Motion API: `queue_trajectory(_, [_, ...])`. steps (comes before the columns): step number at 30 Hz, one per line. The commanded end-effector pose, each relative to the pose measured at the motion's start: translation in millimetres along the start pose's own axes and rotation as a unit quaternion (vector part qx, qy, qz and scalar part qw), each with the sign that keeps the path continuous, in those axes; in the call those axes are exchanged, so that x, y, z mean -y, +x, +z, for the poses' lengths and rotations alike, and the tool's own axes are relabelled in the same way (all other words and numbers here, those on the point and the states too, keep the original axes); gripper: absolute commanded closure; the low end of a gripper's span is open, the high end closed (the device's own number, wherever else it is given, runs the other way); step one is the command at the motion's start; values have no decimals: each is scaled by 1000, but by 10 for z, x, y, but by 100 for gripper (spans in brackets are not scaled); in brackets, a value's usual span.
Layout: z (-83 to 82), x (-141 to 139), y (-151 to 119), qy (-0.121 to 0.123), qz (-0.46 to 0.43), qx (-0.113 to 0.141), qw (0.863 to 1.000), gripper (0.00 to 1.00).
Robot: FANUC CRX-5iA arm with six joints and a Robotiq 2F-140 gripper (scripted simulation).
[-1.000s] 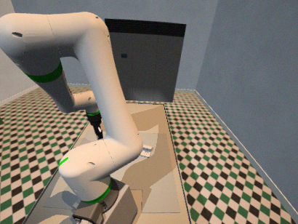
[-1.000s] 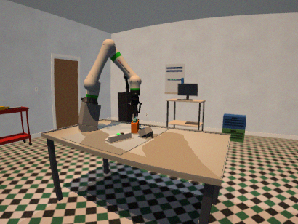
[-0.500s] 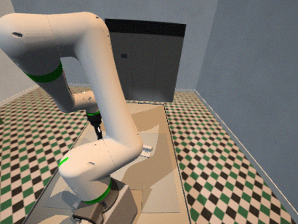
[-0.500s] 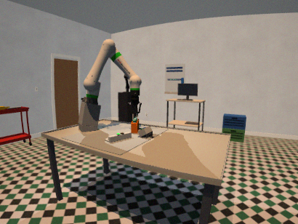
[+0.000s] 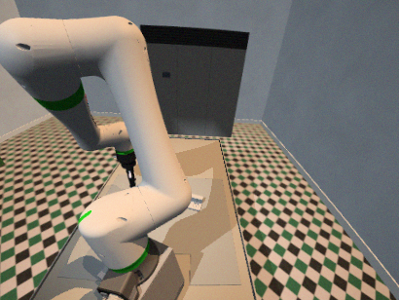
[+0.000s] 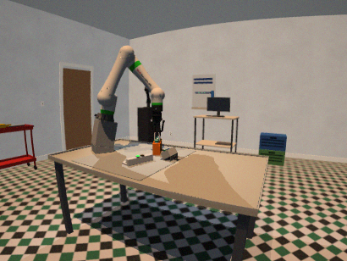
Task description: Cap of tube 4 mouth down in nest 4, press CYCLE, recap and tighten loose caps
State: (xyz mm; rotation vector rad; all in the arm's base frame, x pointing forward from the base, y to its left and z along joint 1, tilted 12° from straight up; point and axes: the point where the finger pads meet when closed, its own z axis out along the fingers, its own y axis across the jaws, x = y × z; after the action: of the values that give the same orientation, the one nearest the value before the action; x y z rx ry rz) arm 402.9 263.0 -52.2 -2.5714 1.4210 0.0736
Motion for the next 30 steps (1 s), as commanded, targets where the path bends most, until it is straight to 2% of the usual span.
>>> queue_trajectory(1, [-1,2,0,1,42,-3,999,100])
queue_trajectory(6, [-1,2,0,1,66,-3,998,100])
queue_trajectory(7, [-1,2,0,1,66,-3,998,65])
queue_trajectory(20, [-31,2,0,1,66,-3,998,65])
queue_trajectory(30, [-331,2,-2,1,66,-3,998,65])
